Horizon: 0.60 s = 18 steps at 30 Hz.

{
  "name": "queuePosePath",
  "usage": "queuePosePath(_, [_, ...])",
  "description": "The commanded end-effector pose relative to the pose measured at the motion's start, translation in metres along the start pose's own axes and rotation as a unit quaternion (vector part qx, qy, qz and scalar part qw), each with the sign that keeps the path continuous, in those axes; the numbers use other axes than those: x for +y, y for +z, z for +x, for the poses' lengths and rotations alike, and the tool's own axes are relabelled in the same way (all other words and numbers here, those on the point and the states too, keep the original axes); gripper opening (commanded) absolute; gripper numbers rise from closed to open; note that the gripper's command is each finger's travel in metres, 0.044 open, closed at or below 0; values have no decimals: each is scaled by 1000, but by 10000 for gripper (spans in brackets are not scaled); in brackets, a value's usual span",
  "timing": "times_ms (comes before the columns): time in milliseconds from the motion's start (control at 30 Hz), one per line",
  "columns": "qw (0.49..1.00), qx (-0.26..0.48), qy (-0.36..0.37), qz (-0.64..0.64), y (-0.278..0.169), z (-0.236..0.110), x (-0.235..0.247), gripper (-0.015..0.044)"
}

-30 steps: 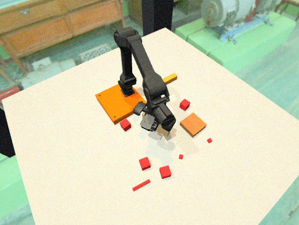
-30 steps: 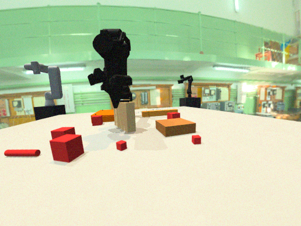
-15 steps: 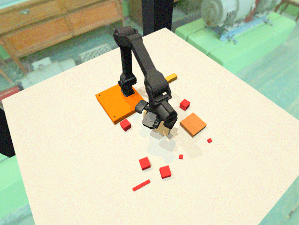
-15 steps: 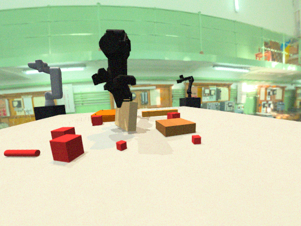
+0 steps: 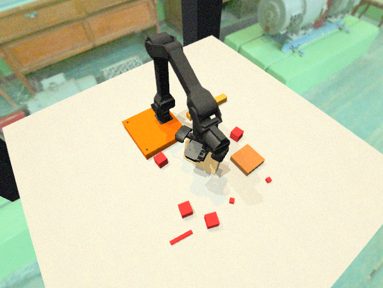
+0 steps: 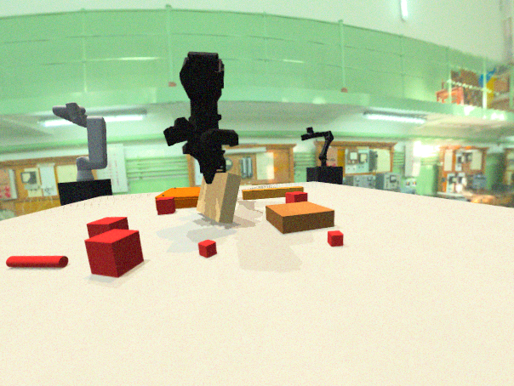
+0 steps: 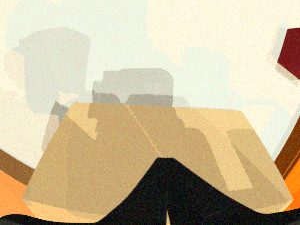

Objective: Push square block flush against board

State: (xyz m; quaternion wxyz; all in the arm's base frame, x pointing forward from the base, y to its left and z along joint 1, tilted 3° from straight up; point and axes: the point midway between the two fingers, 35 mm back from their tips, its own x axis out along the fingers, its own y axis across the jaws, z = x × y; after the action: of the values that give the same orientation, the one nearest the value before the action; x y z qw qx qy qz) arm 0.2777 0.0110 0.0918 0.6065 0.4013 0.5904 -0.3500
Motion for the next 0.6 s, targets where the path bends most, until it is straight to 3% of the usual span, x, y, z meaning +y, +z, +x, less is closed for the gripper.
queuePosePath(0, [1000, -1, 0, 3, -3, 0, 0, 0])
queuePosePath(567, [1000, 0, 0, 3, -5, 0, 0, 0])
